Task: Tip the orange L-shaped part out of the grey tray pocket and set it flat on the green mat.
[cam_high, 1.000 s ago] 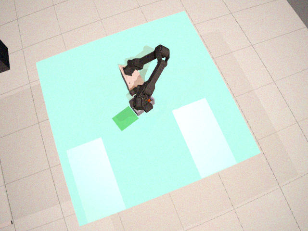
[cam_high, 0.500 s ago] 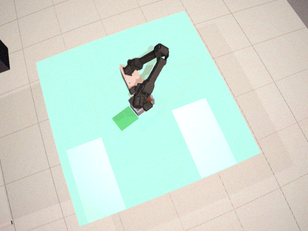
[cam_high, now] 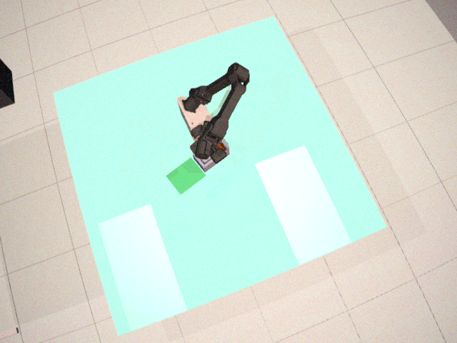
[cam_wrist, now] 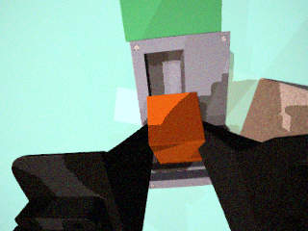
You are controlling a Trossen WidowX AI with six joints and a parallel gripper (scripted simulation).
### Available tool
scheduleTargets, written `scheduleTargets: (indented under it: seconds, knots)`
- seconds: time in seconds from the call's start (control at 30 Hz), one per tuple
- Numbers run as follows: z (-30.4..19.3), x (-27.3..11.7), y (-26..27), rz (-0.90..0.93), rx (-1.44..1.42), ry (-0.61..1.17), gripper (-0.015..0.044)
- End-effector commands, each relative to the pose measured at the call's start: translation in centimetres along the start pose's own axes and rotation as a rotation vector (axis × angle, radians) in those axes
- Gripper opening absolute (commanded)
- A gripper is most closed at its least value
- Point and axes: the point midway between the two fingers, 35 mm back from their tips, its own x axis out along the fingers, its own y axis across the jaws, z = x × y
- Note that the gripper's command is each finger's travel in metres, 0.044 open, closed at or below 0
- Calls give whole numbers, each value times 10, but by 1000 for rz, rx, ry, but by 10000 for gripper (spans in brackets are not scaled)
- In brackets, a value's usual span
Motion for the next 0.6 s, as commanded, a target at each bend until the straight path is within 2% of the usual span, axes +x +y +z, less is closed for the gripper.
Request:
scheduleTargets:
  seconds: [0.0,0.57]
  knots:
    - [-1,-6,1,1,-5,0,0]
    - [0,-33,1,0,-4,-1,0]
